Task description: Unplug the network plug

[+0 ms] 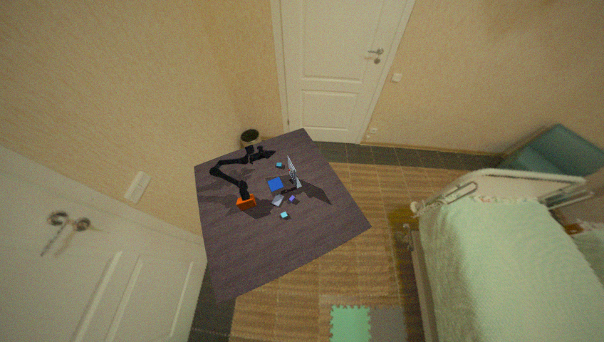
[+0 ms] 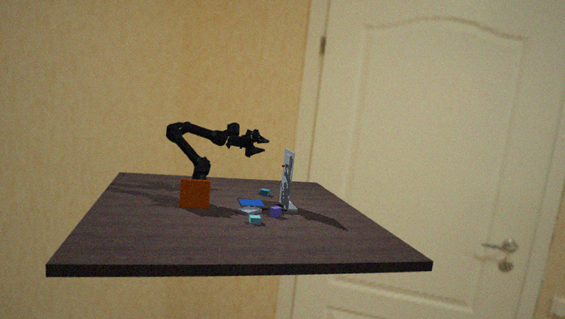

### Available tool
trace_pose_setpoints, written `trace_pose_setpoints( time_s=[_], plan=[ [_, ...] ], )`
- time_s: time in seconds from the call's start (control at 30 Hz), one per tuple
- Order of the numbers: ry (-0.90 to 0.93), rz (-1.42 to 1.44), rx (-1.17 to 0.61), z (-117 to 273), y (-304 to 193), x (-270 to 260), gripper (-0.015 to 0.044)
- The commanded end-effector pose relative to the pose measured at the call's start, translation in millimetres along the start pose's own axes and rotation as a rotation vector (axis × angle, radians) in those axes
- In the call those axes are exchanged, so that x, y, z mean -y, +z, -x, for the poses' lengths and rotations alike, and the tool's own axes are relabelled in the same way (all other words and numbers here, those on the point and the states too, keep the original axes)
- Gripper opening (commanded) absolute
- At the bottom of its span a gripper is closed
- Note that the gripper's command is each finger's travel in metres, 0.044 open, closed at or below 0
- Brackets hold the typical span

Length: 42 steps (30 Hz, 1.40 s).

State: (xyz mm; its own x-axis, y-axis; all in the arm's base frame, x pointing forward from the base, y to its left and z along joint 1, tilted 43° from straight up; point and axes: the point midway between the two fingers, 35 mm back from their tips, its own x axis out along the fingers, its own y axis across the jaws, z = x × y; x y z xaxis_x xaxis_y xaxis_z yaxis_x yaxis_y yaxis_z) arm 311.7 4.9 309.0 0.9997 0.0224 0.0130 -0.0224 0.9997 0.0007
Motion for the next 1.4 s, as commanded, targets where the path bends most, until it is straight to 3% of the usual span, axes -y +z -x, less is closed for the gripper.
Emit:
trace_pose_setpoints(
  time_s=[0.0, 0.3, 1.17, 1.37],
  plan=[
    [-0.001, 0.004, -0.001, 0.0, -0.8, 0.4, 0.0374],
    [-0.056, 0.188, -0.037, 1.8, -43.7, 20.3, 0.0156],
    [-0.178, 0.745, -0.212, 49.8, -169.6, 70.5, 0.0156],
    [-0.183, 0.776, -0.225, 52.9, -175.5, 72.4, 0.0156]
  ],
)
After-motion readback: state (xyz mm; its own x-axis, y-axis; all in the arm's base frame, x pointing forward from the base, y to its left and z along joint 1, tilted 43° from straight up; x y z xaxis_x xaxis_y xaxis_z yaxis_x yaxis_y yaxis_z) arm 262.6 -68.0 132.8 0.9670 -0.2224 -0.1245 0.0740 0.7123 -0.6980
